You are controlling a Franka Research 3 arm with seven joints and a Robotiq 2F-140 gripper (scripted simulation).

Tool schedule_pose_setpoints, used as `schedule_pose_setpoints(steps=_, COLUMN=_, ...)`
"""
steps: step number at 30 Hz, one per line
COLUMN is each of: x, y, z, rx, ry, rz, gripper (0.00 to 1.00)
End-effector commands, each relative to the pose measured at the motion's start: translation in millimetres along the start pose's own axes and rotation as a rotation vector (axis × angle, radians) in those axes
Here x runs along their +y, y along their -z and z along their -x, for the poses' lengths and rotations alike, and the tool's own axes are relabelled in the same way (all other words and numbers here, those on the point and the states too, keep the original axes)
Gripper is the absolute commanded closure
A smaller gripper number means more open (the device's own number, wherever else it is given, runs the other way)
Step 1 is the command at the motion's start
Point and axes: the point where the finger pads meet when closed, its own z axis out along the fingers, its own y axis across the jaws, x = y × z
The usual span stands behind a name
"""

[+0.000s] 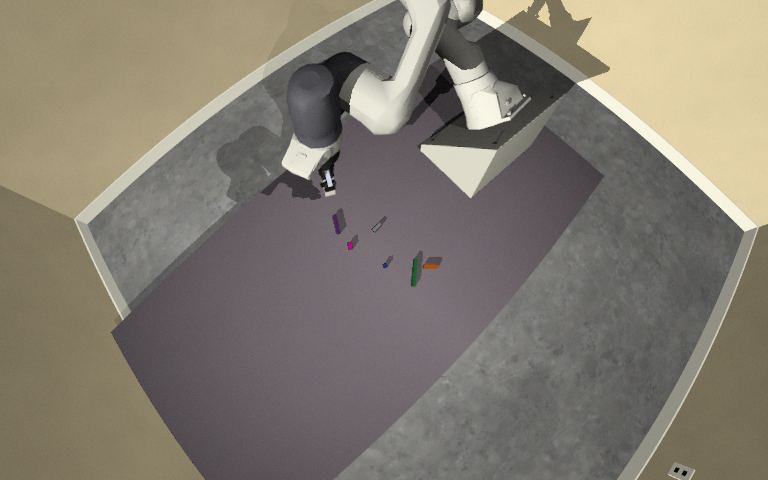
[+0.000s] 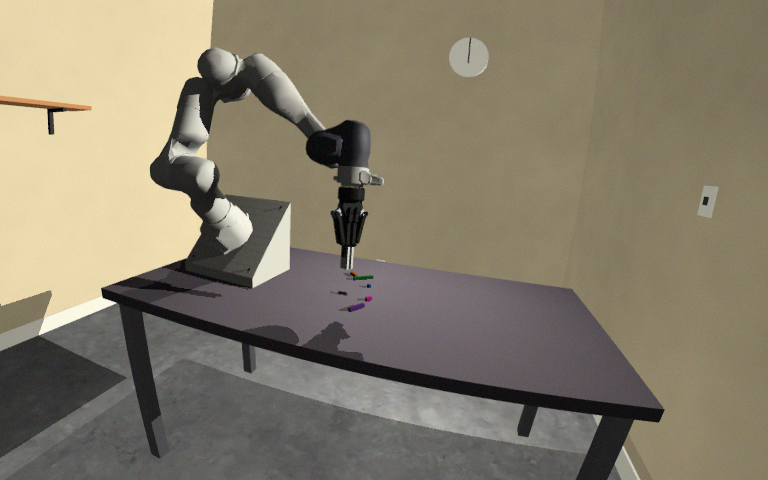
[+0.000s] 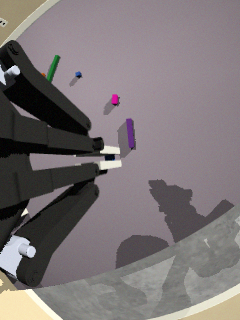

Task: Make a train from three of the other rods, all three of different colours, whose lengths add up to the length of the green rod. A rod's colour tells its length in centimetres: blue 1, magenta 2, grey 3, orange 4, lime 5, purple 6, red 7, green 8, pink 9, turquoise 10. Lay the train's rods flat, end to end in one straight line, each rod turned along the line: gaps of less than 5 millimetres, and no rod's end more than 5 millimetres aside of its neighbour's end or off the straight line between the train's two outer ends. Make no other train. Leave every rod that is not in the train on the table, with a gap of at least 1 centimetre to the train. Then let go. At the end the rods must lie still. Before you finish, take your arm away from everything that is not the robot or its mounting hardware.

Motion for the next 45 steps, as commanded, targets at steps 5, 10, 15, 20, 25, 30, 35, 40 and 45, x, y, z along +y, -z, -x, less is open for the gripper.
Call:
schedule_pose_setpoints(steps=5, x=59.9, y=-36.1, z=41.6, rx=-0.052, ry=0.139, rz=-0.071, gripper=0.97)
schedule_pose_setpoints(steps=10, x=61.7, y=-38.4, z=45.8, rx=-0.058, ry=0.144, rz=-0.075, gripper=0.97)
schedule_pose_setpoints(steps=15, x=61.7, y=-38.4, z=45.8, rx=-0.058, ry=0.144, rz=-0.075, gripper=0.97)
schedule_pose_setpoints(steps=20, x=61.7, y=-38.5, z=45.8, rx=-0.058, ry=0.144, rz=-0.075, gripper=0.97)
schedule_pose_setpoints(steps=25, x=61.5, y=-41.5, z=46.0, rx=-0.058, ry=0.144, rz=-0.075, gripper=0.97)
schedule_pose_setpoints(steps=30, x=61.1, y=-47.3, z=46.4, rx=-0.058, ry=0.144, rz=-0.075, gripper=0.97)
schedule_pose_setpoints(steps=35, x=60.0, y=-64.1, z=47.5, rx=-0.058, ry=0.144, rz=-0.075, gripper=0.97)
schedule_pose_setpoints(steps=40, x=58.5, y=-86.3, z=48.9, rx=-0.058, ry=0.144, rz=-0.075, gripper=0.97)
schedule_pose_setpoints(steps=45, x=57.4, y=-103.4, z=50.0, rx=-0.058, ry=0.144, rz=-0.075, gripper=0.97)
